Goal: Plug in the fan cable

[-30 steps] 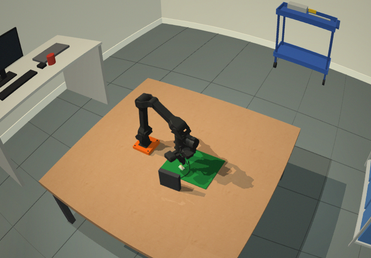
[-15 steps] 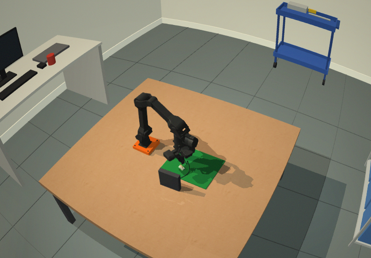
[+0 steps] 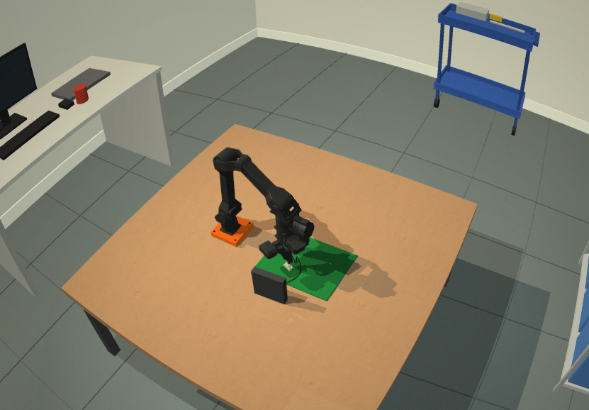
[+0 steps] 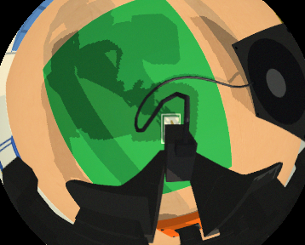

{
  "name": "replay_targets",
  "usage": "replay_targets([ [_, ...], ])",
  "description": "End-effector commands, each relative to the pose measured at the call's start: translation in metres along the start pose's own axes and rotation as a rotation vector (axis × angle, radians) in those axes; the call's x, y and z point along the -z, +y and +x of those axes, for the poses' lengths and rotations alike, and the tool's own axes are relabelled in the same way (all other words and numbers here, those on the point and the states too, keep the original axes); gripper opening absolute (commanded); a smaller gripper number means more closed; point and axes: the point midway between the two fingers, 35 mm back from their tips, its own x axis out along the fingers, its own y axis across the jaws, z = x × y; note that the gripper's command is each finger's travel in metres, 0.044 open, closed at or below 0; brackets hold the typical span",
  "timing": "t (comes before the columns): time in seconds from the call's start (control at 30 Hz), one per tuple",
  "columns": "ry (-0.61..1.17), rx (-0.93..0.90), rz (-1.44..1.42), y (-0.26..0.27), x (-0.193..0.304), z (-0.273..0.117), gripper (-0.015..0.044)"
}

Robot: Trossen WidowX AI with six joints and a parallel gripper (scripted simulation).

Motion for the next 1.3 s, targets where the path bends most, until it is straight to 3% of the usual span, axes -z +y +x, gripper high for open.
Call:
replay_targets([
  [0.0, 0.005, 0.002, 0.002, -0.0005, 0.0016, 0.0068, 0.0],
  [1.27, 0.005, 0.002, -0.011, -0.0002, 0.0003, 0.0101, 0.0],
])
